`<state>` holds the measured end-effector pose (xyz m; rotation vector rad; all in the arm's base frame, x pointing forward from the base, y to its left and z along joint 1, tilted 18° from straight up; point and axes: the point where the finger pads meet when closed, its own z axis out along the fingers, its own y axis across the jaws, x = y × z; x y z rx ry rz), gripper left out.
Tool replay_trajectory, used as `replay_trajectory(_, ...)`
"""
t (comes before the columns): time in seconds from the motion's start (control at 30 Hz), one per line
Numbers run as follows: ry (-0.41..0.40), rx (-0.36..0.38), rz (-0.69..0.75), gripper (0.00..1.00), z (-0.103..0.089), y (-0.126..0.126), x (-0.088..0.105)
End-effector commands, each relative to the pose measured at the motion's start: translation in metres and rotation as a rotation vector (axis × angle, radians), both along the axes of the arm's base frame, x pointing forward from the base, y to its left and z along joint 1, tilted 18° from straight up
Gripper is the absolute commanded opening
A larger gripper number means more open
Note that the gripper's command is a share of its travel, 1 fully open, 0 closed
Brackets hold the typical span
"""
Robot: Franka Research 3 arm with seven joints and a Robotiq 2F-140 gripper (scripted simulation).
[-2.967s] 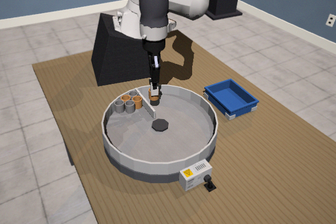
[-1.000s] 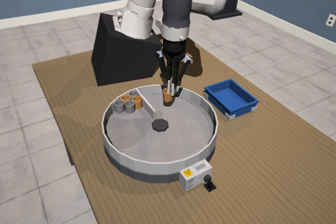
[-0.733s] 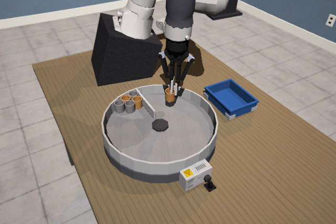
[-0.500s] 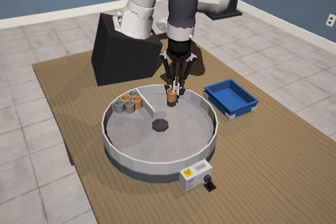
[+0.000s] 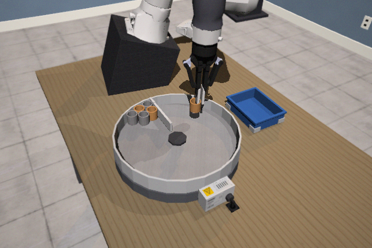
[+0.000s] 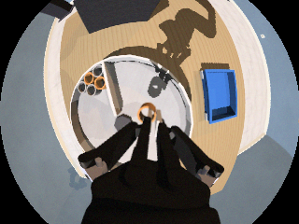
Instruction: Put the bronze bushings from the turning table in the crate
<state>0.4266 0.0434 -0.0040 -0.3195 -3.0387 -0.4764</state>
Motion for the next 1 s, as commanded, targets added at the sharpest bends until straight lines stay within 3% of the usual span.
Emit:
replay_trajectory(0.0,-0.054,0.012,0.122,0.00,0.001,0.000,0.001)
replay_trajectory(0.97,-0.222,0.014,0.638,0.00,0.012,0.033,0.006)
